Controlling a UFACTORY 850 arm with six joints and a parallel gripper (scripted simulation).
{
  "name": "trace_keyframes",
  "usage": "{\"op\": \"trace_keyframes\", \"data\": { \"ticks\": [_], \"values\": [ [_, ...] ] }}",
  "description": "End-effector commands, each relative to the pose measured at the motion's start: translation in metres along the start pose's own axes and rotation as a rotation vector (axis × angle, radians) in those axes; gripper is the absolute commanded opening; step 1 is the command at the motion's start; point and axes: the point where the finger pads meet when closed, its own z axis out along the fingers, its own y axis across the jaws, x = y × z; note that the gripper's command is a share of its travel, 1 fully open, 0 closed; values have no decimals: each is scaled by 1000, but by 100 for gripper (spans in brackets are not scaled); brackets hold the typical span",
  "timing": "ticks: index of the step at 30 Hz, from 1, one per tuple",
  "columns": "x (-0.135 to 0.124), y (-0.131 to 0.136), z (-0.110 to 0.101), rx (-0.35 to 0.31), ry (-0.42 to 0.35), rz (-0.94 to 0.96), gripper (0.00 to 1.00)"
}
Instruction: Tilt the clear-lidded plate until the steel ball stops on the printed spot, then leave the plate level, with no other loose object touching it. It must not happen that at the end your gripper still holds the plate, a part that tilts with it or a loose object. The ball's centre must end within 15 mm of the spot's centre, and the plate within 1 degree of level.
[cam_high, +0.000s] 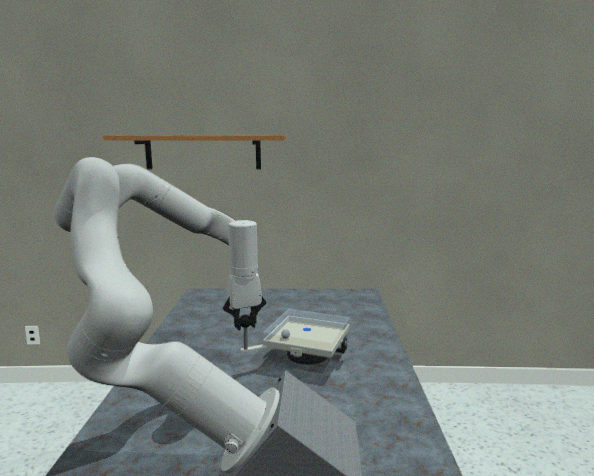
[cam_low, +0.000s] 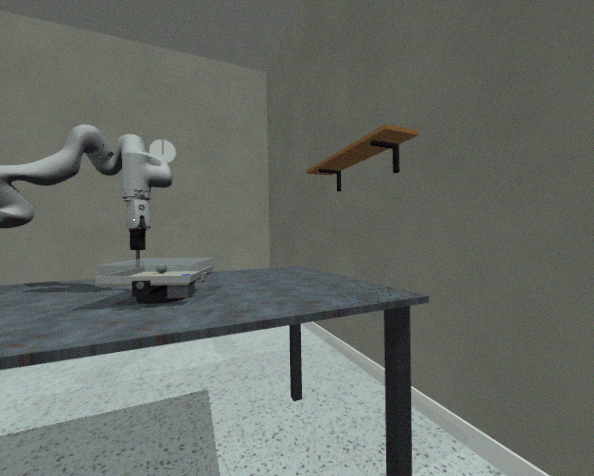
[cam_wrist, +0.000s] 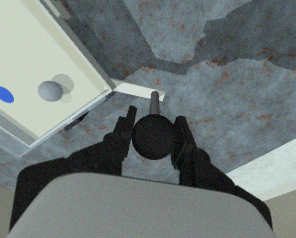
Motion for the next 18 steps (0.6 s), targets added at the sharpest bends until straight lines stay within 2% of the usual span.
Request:
{"op": "trace_keyframes", "data": {
  "ticks": [1,18],
  "values": [
    [-1,-1,-1,4,-1,-1,0],
    [1,1,4,4,-1,-1,0]
  ]
}}
